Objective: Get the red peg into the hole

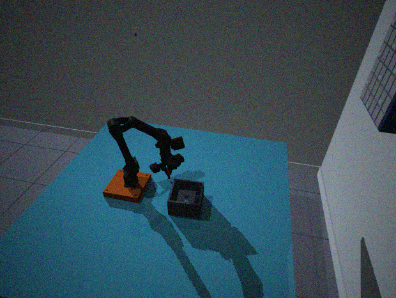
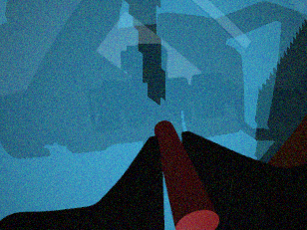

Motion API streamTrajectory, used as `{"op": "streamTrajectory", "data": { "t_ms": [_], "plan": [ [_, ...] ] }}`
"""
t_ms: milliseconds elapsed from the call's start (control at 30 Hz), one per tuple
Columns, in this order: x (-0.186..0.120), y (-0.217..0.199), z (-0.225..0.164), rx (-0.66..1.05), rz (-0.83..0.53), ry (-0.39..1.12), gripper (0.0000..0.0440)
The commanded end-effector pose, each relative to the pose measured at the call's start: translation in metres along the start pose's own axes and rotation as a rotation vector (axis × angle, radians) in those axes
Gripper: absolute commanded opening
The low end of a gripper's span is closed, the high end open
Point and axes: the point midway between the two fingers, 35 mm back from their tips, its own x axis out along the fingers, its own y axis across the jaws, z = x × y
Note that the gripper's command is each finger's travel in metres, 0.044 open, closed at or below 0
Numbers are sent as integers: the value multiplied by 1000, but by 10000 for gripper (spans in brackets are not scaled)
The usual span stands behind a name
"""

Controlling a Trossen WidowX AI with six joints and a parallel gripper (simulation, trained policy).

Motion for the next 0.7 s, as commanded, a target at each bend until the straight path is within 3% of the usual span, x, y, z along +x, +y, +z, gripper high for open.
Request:
{"op": "streamTrajectory", "data": {
  "t_ms": [0,667],
  "plan": [
    [-10,2,10,-21,15,-41,0],
    [-71,14,83,-47,46,-228,0]
  ]
}}
